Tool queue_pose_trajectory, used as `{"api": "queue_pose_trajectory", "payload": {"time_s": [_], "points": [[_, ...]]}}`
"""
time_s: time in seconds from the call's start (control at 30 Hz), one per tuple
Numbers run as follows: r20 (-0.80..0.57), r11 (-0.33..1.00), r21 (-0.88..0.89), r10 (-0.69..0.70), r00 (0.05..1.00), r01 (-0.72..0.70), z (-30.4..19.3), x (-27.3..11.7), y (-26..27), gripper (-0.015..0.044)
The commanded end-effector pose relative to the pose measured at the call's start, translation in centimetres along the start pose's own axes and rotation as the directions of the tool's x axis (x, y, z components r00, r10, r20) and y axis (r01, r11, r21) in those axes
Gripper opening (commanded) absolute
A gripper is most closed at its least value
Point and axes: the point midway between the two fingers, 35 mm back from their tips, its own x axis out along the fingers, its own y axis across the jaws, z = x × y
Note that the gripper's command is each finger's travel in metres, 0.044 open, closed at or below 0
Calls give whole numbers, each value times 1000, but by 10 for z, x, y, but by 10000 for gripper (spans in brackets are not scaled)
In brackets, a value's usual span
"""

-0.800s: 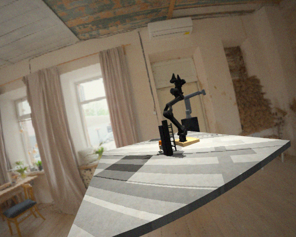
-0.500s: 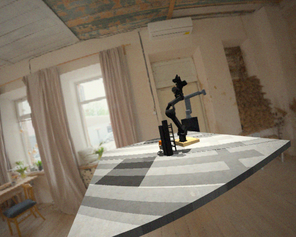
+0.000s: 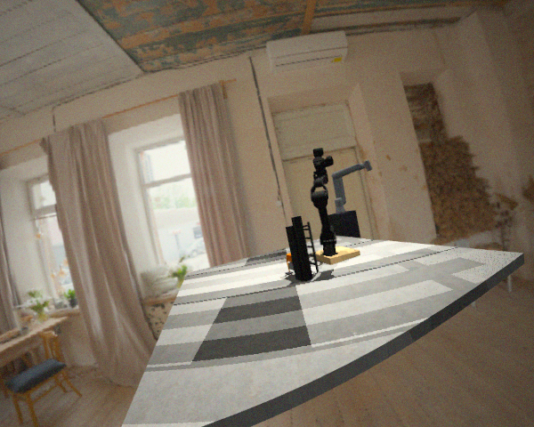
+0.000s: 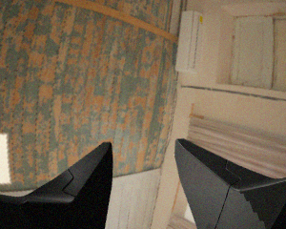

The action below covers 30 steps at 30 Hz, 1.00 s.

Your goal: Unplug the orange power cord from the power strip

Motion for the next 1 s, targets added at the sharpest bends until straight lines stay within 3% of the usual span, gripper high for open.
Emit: {"api": "queue_pose_trajectory", "payload": {"time_s": [0.0, 0.23, 0.47, 0.73, 0.97], "points": [[-93, 985, 68, -152, 984, 159, -34, 1, -47, 160], [-303, 899, 130, -365, 880, 418, -112, -21, -110, 160], [-529, 758, 128, -494, 690, 640, -199, -69, -144, 160], [-746, 572, -72, -575, 336, 817, -296, -162, -163, 160], [-831, 449, -329, -555, -29, 831, -358, -268, -146, 160]]}}
